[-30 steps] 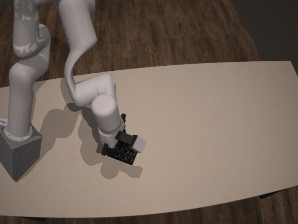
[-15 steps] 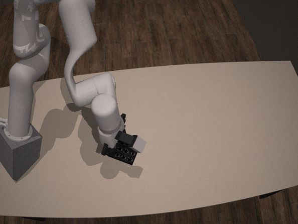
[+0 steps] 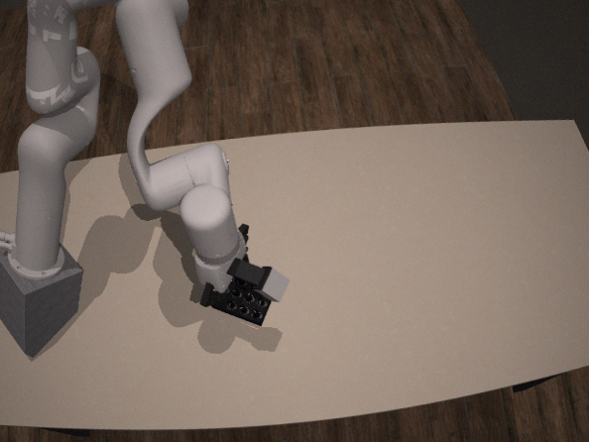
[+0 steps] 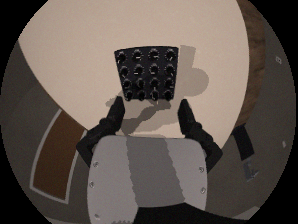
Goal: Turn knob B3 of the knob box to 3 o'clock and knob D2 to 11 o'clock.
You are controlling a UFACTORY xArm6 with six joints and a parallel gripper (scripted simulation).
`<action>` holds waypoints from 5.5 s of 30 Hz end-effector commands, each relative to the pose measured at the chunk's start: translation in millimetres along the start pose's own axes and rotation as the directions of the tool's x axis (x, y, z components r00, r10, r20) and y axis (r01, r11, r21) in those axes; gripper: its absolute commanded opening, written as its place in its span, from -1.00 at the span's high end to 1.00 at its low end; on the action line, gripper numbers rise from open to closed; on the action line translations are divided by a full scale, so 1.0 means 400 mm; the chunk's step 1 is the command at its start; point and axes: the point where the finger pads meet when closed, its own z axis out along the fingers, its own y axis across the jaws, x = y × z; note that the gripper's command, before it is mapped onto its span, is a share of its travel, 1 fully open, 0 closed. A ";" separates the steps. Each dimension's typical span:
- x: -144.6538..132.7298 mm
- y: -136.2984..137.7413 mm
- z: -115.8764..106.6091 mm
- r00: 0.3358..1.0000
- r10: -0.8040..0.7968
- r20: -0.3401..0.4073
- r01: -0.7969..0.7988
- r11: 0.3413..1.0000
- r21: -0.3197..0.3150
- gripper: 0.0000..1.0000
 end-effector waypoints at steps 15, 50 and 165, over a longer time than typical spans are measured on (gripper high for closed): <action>0.003 -0.001 -0.002 1.000 -0.001 -0.003 0.001 1.000 0.000 -1.00; 0.002 -0.001 -0.002 1.000 -0.001 -0.003 0.001 1.000 0.000 -1.00; -0.131 0.008 -0.002 1.000 -0.001 -0.002 0.001 1.000 0.000 -1.00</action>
